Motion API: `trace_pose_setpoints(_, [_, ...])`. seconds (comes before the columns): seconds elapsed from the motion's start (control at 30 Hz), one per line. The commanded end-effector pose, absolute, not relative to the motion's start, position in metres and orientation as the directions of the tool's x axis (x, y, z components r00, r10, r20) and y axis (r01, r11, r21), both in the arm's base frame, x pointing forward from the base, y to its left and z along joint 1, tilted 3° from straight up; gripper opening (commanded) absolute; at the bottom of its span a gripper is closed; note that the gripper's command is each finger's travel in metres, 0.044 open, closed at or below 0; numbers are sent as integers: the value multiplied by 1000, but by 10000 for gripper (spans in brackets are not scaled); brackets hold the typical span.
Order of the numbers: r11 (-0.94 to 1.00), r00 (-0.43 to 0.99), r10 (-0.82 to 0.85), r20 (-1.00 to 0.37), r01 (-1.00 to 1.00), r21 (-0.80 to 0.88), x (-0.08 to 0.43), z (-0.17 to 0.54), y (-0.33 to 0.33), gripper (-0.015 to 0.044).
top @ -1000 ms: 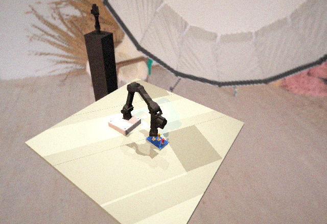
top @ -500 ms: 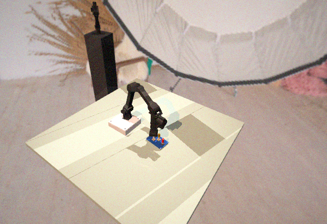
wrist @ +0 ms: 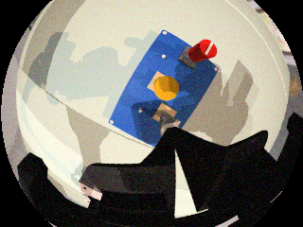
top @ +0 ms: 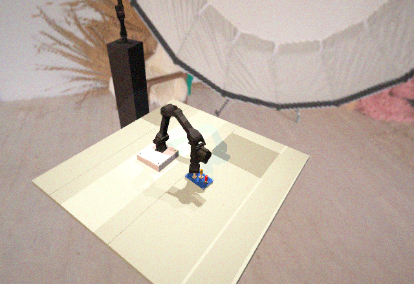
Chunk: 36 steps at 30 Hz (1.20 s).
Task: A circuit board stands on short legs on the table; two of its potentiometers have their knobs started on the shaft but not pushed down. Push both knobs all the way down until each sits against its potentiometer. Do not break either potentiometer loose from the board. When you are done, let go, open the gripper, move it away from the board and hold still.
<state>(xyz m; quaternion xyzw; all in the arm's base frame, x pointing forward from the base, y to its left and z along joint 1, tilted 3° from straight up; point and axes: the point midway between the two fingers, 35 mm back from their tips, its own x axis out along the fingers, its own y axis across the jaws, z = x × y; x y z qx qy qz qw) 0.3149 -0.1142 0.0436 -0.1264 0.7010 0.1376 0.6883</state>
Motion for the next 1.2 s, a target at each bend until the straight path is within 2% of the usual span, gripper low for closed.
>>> trace_pose_setpoints(0.0, [929, -24, 19, -1000, -368, 27, 315, 36, -113, 0])
trace_pose_setpoints(1.17, [929, -24, 20, -1000, -368, 27, 315, 27, -113, 0])
